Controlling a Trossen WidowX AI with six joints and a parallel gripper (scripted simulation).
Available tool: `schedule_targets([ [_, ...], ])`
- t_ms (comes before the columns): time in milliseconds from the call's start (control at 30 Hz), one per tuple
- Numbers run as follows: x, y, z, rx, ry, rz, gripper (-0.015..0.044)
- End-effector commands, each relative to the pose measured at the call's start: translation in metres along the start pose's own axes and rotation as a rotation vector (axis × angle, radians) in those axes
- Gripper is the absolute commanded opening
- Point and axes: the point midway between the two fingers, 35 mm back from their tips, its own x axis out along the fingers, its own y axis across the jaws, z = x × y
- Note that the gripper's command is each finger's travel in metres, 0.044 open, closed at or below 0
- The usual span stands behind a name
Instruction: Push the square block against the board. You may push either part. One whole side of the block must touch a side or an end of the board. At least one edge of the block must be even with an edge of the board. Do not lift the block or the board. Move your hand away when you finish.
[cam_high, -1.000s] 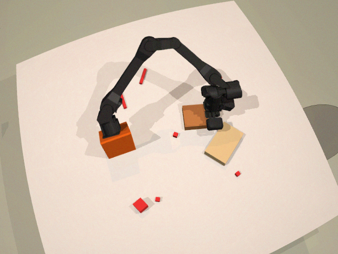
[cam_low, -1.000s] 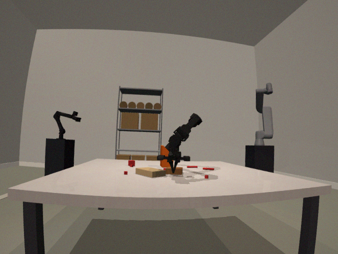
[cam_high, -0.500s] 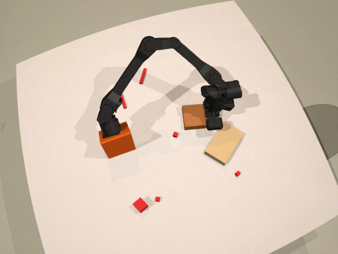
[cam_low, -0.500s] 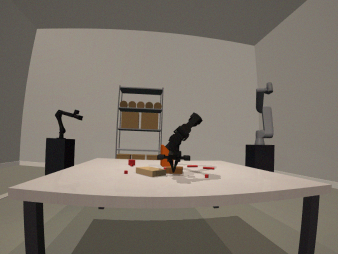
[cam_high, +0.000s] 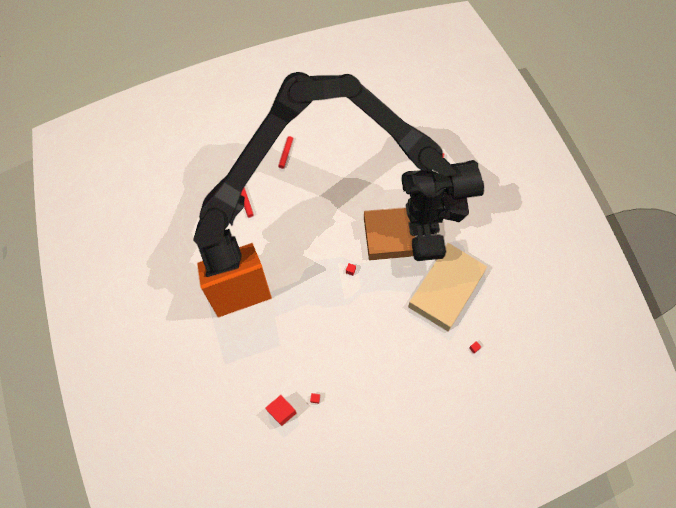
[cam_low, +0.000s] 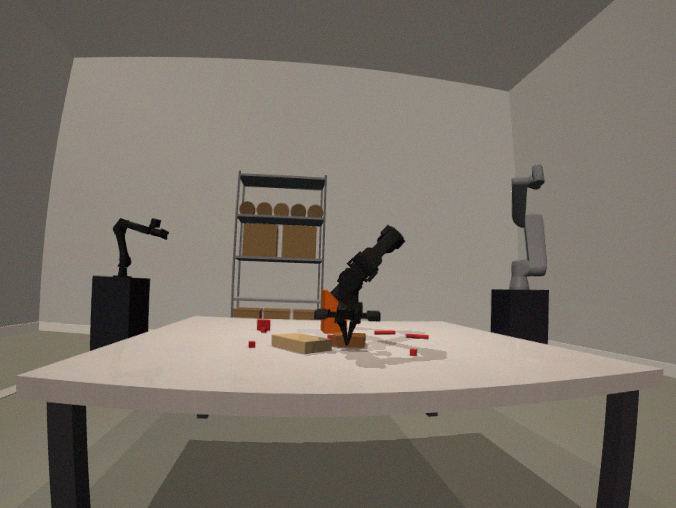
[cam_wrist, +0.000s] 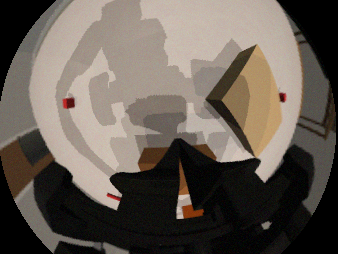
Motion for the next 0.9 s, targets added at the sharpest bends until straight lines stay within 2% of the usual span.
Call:
schedule_targets([
  [0,0.003,0.000,-0.004,0.008,0.011,0.003,0.0000],
  [867,0.002,0.001,0.010,0.008,0.011,0.003,0.0000],
])
